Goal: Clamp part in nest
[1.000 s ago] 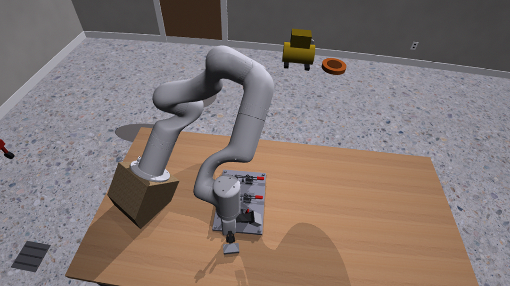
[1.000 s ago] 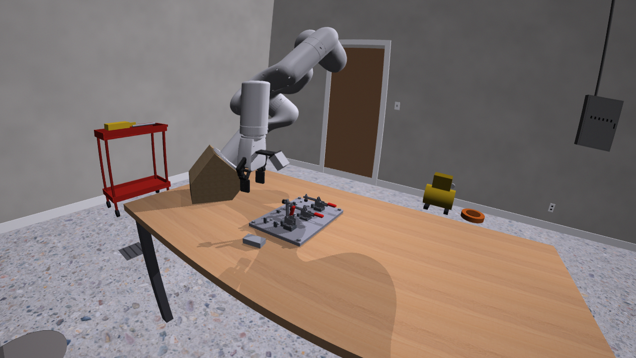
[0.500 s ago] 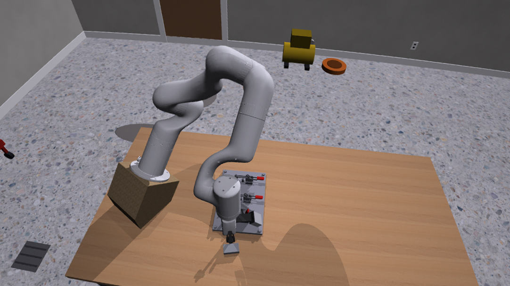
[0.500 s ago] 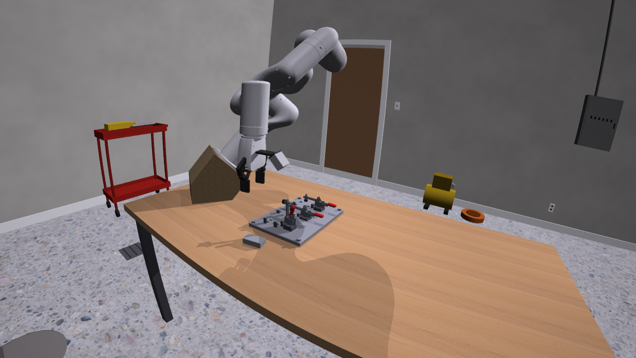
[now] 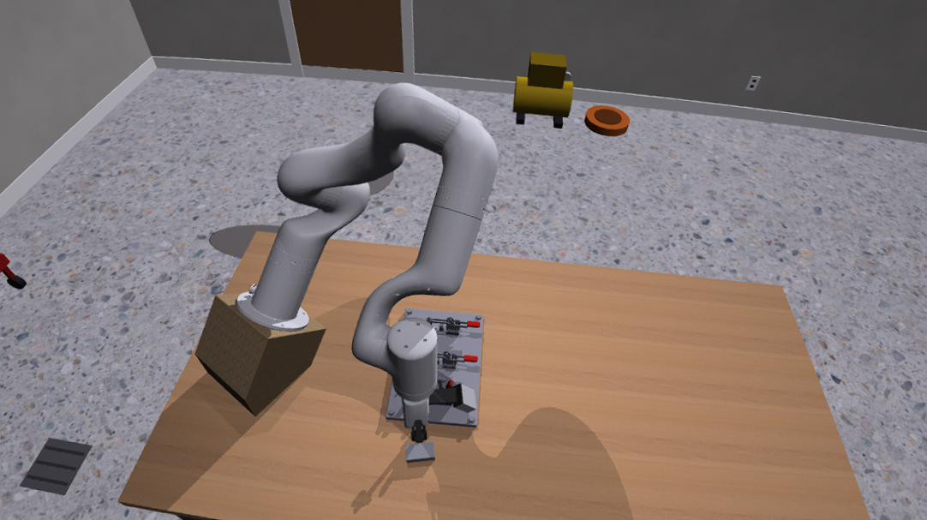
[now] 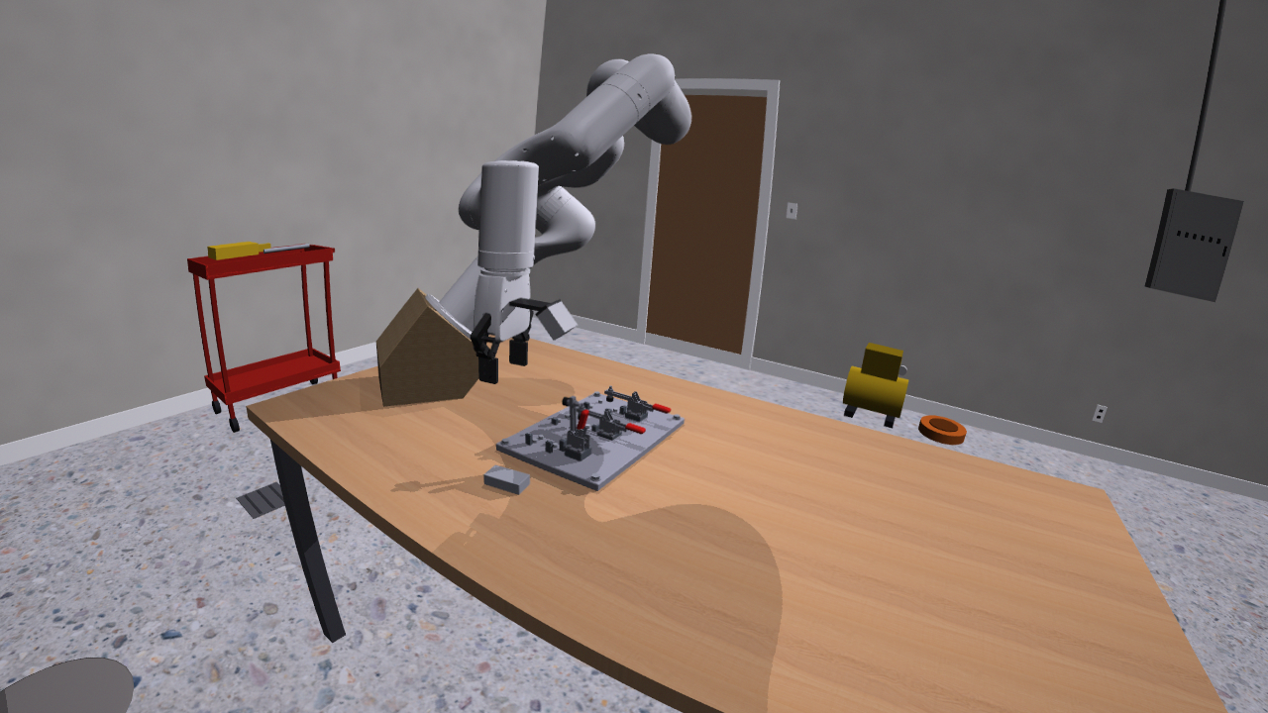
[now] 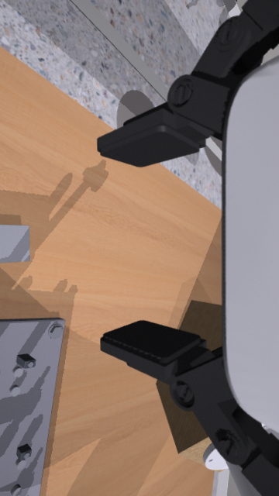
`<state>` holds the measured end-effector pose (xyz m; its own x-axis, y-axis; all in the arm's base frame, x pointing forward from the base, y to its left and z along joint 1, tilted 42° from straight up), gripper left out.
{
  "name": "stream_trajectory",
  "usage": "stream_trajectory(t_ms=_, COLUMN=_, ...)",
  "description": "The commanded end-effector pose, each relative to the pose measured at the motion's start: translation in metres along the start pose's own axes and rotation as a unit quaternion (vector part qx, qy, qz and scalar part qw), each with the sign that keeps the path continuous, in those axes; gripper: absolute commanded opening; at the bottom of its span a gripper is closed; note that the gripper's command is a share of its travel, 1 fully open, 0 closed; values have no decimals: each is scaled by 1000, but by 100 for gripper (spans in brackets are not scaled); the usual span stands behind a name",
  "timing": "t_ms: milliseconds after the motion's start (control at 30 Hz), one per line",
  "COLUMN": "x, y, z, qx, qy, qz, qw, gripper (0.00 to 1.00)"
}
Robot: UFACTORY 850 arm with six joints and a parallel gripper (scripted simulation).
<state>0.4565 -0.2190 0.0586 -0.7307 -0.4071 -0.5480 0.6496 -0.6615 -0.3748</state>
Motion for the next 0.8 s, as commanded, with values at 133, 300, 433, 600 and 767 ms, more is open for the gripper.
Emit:
stream_trajectory(t_ms=133, x=0, y=1, z=1, qx=1, qy=0, qz=0, qw=1000, gripper=100)
stream_trajectory(t_ms=300, x=0, y=1, z=-3, qx=1, qy=0, qz=0, qw=1000, gripper=100)
stream_trajectory(t_ms=433, x=0, y=1, z=-9, qx=1, qy=0, qz=0, qw=1000, gripper=100)
stream_trajectory(t_ms=600, x=0, y=1, z=-24, qx=1, qy=0, qz=0, qw=1000, gripper=100)
stream_trajectory(t_ms=767, x=0, y=1, z=-35, qx=1, qy=0, qz=0, qw=1000, gripper=100)
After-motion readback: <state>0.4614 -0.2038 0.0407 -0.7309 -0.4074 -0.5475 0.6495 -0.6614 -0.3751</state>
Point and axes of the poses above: the point where the finger pads meet when closed, its own z axis back along the fingers, its own y axis across the jaws, x = y × z, the point moved 3 cm from there along z, back along the fingers, and after that the axes turned 12 degrees about z, right-handed, at the moved point
